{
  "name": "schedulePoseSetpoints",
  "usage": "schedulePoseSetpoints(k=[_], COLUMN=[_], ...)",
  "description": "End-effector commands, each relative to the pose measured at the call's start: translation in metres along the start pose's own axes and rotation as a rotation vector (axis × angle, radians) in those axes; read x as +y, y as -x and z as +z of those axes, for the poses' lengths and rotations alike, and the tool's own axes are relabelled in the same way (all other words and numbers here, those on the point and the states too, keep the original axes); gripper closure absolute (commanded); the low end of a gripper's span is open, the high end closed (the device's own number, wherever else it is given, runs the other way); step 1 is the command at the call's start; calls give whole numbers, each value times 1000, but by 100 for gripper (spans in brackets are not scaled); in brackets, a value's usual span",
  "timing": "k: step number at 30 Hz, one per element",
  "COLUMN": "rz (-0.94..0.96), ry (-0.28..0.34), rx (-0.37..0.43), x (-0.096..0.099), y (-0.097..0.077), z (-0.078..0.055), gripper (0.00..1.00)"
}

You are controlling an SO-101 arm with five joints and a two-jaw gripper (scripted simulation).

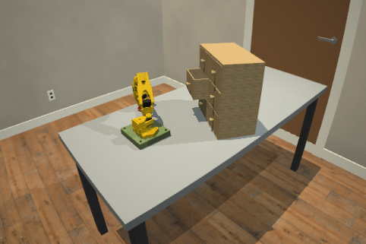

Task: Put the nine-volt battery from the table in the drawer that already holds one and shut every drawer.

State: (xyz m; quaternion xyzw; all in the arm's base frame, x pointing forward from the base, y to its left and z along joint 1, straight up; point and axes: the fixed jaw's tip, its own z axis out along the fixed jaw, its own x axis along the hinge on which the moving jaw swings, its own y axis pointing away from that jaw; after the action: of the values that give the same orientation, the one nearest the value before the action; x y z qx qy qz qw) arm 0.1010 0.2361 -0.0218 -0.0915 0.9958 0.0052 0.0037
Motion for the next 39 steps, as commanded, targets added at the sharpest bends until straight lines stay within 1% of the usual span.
schedulePoseSetpoints(k=[1,5,20,22,37,39], rz=[-4,-4,-4,-4,-4,-4], ry=[-8,-8,-8,-8,-8,-8], rx=[7,7,7,7,7,7], x=[-1,-1,-1,-1,-1,-1], y=[-1,-1,-1,-1,-1,-1], z=[1,1,1,1,1,1], gripper=[79,80,90,90,100,100])
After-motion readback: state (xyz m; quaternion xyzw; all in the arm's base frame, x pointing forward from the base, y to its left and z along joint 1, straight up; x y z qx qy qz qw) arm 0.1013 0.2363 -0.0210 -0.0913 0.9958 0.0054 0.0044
